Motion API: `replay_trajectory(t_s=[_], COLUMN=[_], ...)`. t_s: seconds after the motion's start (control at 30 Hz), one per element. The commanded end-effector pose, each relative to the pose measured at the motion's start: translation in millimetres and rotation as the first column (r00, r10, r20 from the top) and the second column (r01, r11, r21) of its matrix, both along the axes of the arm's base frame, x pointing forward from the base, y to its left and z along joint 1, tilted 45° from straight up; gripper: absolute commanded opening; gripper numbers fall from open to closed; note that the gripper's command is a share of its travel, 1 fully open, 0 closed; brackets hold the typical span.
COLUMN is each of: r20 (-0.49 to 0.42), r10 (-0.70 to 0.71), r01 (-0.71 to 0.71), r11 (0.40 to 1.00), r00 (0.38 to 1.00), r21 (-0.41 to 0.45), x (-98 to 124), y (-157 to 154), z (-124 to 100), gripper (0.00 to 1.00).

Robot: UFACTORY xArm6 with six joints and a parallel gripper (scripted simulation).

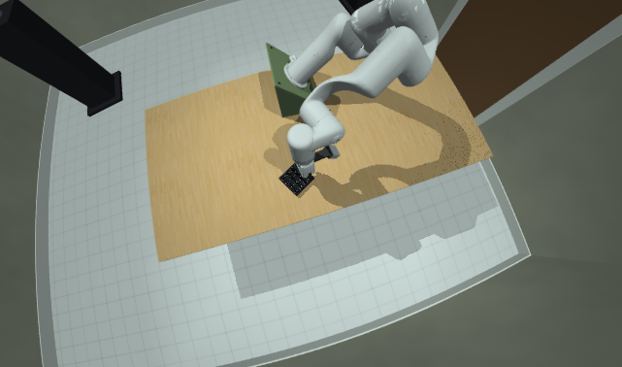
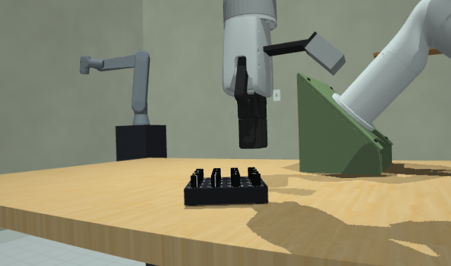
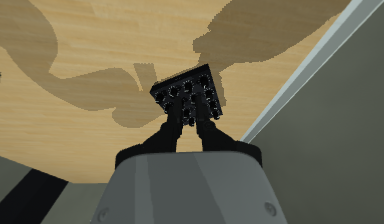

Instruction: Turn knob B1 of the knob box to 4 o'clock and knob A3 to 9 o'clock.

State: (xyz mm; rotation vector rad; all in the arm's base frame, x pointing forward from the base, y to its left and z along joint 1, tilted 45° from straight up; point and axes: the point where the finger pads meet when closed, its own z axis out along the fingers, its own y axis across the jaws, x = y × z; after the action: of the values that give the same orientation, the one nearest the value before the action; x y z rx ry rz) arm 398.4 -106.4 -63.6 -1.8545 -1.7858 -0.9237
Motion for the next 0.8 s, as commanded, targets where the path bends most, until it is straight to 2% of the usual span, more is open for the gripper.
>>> replay_trajectory(t_s=[0.0,0.2,0.43,0.5,0.53,0.63,0.77], r20=[-0.113,-0.237,-0.399,-0.399,-0.451,-0.499,-0.577], r10=[-0.102,-0.219,-0.358,-0.358,-0.399,-0.435,-0.491], r01=[0.105,0.232,0.396,0.396,0.449,0.498,0.578], r11=[0.994,0.972,0.918,0.918,0.893,0.867,0.815], r00=[0.988,0.946,0.844,0.844,0.798,0.749,0.653], r21=[0.019,0.029,0.016,0.016,0.005,-0.009,-0.04], x=[0.5,0.1,-0.5,-0.5,-0.7,-0.9,-1.3], y=[-2.4,-3.8,-5.6,-5.6,-6.2,-6.8,-7.8], z=[1.8,3.1,4.9,4.9,5.5,6.0,7.0], gripper=[0.19,0.19,0.19,0.19,0.19,0.19,0.19])
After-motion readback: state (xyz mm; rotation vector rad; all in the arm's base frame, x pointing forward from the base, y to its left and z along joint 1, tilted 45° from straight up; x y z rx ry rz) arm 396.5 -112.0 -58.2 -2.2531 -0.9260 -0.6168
